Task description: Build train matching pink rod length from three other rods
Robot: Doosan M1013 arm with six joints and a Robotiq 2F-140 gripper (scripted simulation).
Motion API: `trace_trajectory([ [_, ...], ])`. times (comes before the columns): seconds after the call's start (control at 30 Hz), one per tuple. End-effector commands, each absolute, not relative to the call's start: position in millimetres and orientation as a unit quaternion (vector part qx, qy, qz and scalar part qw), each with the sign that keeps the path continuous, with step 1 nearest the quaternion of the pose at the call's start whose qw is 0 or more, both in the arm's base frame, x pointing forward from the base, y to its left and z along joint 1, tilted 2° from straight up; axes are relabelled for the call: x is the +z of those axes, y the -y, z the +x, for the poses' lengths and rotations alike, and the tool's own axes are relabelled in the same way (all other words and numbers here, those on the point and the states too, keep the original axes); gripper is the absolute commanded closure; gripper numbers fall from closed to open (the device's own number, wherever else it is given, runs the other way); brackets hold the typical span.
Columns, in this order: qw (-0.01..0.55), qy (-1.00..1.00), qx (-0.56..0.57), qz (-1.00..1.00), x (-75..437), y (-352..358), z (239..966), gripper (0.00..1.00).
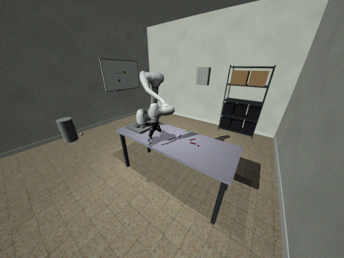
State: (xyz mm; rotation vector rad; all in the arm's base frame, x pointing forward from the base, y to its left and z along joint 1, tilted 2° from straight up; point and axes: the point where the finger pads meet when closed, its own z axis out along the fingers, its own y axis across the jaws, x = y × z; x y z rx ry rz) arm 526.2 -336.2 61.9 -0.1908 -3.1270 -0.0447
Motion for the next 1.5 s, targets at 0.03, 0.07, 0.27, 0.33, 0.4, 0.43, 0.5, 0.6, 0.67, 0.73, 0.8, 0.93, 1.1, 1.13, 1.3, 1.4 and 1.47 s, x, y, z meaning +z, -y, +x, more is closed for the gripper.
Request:
trace_trajectory([
  [0.03,0.001,0.999,-0.019,0.046,62.9,325.7,564.2,0.0],
  [0.07,0.001,0.997,-0.019,0.068,63.1,322.8,572.4,0.0],
  [0.27,-0.001,0.983,-0.019,0.184,63.6,305.6,614.2,0.0],
  [0.33,-0.002,0.973,-0.019,0.23,63.6,297.8,630.6,0.0],
  [0.4,-0.003,0.962,-0.018,0.274,63.5,289.4,646.6,0.0],
  [0.43,-0.003,0.955,-0.018,0.296,63.4,285.0,654.6,0.0],
  [0.5,-0.004,0.94,-0.018,0.339,63.2,275.8,670.4,0.0],
  [0.6,-0.006,0.915,-0.018,0.403,62.6,260.8,693.8,0.0],
  [0.67,-0.006,0.905,-0.018,0.424,62.4,255.5,701.4,0.0],
  [0.73,-0.007,0.877,-0.017,0.48,61.6,240.2,722.4,0.0],
  [0.8,-0.008,0.862,-0.017,0.507,61.1,232.4,732.4,0.0],
  [0.93,-0.009,0.811,-0.017,0.584,59.5,207.5,761.7,0.0],
  [1.1,-0.011,0.739,-0.016,0.673,57.0,173.4,796.4,0.0],
  [1.13,-0.012,0.723,-0.016,0.69,56.4,166.2,803.1,0.0],
  [1.3,-0.013,0.657,-0.015,0.754,53.9,136.1,828.9,0.0],
  [1.4,-0.015,0.603,-0.014,0.798,51.7,111.9,847.5,0.0],
  [1.47,-0.015,0.565,-0.013,0.825,50.2,95.2,859.4,0.0],
])
